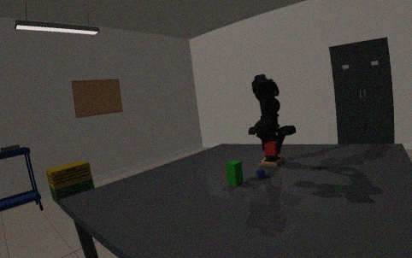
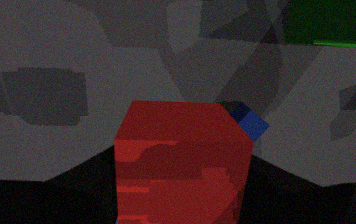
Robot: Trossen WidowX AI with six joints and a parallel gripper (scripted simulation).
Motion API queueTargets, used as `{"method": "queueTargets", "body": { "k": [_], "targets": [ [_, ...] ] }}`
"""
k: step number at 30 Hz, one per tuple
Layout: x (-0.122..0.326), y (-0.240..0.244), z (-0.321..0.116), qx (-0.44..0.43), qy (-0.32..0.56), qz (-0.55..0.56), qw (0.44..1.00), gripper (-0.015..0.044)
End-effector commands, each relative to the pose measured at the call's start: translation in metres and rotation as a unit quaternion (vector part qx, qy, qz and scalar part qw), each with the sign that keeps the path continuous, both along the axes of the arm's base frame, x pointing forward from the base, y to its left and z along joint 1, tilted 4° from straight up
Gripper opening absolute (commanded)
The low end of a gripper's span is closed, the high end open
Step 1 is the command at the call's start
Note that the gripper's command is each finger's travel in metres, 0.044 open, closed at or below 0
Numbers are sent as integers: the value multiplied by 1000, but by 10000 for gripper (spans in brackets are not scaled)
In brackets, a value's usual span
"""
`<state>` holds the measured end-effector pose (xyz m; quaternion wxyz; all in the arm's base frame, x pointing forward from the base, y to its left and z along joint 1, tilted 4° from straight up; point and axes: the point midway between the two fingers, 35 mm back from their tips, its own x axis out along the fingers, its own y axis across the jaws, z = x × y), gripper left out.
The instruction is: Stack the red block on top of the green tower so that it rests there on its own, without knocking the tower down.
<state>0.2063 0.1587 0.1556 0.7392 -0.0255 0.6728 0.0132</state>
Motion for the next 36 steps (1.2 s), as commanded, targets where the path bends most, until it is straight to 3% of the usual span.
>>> {"method": "queueTargets", "body": {
  "k": [1, 19, 36],
  "targets": [
    [13, -8, 4, 2, -5, 2, 1000, 0],
    [67, -71, 9, -4, -12, -2, 1000, 0],
    [92, -134, 14, -5, -2, 17, 1000, 0]
  ]
}}
